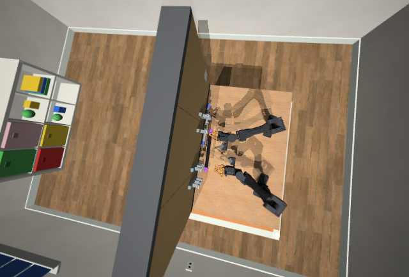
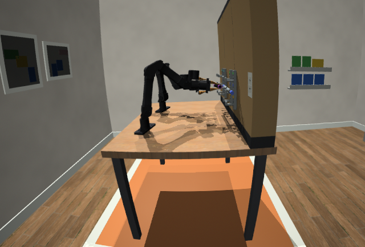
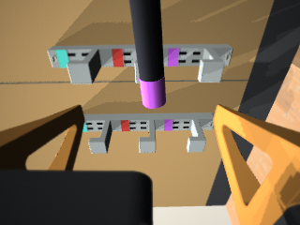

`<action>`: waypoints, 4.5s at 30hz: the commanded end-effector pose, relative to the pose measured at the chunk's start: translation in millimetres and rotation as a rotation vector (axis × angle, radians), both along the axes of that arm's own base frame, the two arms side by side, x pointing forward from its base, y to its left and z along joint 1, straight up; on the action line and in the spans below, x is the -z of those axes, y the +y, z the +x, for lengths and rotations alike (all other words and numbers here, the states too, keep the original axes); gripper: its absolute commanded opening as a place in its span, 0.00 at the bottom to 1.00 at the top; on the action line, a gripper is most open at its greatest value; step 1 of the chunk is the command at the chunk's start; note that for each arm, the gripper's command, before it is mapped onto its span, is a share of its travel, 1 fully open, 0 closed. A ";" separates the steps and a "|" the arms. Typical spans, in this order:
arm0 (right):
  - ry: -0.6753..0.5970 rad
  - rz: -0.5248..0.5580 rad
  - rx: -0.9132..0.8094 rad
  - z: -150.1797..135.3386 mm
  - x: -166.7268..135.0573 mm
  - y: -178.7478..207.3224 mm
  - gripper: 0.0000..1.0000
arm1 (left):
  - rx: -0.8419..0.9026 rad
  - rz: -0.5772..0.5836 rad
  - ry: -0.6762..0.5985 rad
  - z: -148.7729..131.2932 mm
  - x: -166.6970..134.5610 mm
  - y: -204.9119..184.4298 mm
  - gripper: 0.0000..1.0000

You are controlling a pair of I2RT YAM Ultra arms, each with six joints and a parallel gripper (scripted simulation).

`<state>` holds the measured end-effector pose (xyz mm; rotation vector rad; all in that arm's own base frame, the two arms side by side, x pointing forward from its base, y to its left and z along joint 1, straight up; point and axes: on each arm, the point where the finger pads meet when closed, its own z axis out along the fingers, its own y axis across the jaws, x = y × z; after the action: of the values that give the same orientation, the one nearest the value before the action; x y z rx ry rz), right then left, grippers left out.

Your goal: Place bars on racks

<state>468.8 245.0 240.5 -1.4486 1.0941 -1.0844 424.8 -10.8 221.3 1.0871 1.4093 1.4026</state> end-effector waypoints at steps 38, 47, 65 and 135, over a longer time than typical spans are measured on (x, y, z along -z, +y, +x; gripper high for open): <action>-0.099 0.112 -0.002 -8.2 -46.7 -4.0 0.00 | 0.002 -0.006 -0.014 21.2 -5.7 1.0 1.00; -0.099 0.112 -0.002 -8.2 -46.8 -4.0 0.00 | 0.002 -0.006 -0.014 31.3 -7.5 3.7 1.00; -0.099 0.112 -0.002 -8.2 -47.2 -4.0 0.00 | 0.002 -0.006 -0.014 49.4 -6.7 8.6 1.00; -0.099 0.112 -0.002 -5.4 -49.0 -4.3 0.00 | 0.002 -0.006 -0.014 72.9 -11.8 20.5 1.00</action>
<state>465.1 243.1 240.9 -1.4505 1.0920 -1.0817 494.3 6.5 215.8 1.1060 1.4175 1.3929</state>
